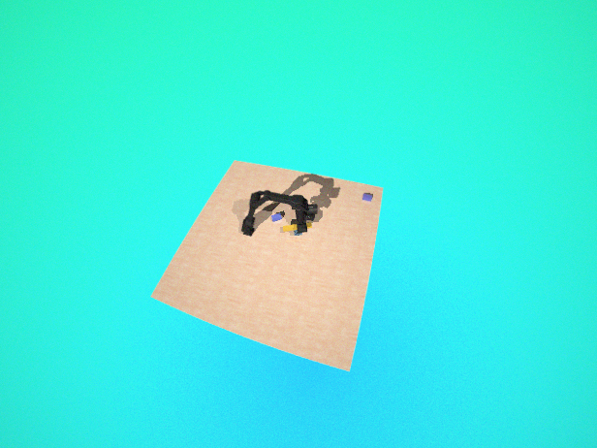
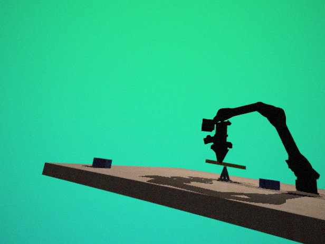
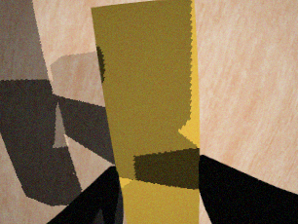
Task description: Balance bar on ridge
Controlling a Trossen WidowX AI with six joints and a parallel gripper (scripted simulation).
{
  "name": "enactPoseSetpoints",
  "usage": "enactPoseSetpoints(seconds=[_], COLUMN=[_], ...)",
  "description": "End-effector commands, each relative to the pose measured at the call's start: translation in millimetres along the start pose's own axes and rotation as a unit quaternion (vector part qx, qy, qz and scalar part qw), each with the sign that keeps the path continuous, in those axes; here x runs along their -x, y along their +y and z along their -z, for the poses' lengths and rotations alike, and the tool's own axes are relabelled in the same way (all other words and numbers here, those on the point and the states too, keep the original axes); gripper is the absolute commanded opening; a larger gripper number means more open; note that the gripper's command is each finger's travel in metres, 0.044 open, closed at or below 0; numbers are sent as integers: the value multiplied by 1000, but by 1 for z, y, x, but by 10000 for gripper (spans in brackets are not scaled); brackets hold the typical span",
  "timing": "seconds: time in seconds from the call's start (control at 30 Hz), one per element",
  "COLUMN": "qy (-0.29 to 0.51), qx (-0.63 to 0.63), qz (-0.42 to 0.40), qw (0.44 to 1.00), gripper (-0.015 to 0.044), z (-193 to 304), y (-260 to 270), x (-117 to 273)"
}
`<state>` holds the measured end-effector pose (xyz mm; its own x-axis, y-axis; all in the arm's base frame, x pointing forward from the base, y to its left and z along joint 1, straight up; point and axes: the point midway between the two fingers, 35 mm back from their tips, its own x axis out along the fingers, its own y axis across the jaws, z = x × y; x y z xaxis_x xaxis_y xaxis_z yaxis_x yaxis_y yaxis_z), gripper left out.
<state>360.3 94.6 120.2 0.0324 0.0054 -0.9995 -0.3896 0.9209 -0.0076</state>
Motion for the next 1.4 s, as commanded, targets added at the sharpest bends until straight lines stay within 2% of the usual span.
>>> enactPoseSetpoints(seconds=[0.0,1.37], qy=[1,1], qx=[1,1], qz=[-2,-2], qw=[1000,1000], gripper=[0,0], z=[1,1], y=[0,1], x=[-2,-5])
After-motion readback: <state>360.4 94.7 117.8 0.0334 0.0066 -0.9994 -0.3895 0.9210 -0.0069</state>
